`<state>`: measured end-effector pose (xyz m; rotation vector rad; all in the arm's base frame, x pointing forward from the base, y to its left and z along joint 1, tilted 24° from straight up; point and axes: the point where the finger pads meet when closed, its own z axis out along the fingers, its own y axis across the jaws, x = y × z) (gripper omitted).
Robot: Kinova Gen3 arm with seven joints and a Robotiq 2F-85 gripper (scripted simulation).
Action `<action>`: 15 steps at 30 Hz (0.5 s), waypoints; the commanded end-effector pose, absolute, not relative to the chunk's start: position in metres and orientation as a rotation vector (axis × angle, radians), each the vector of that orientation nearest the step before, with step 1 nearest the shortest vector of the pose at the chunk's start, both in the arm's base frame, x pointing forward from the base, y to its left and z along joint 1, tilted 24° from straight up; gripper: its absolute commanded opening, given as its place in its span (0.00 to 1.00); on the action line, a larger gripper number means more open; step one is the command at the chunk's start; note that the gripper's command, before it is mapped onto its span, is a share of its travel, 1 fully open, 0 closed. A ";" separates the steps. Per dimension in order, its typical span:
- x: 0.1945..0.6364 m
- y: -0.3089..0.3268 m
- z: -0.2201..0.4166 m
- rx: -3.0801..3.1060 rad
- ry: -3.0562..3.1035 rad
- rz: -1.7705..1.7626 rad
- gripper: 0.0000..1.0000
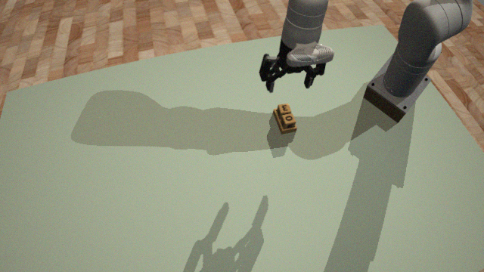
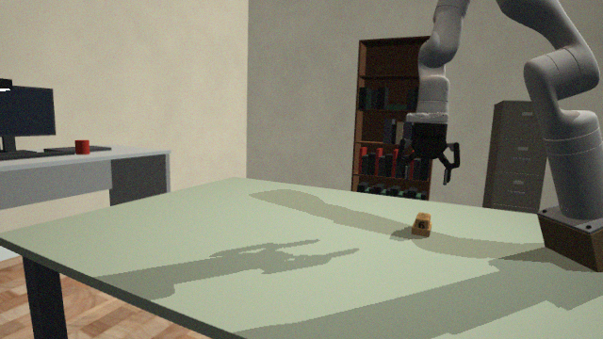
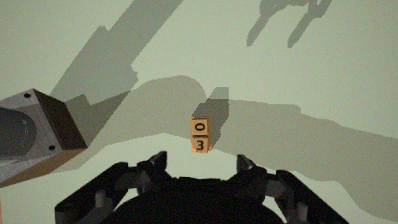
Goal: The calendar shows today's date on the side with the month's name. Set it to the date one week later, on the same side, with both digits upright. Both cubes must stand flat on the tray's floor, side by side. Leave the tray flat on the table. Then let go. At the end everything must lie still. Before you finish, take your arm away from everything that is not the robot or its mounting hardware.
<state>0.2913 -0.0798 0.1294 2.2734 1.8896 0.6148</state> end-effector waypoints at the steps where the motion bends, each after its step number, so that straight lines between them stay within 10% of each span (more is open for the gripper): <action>1: 0.290 -0.079 0.128 2.344 1.831 0.614 1.00; 15: 0.284 -0.068 0.124 2.729 1.419 0.634 1.00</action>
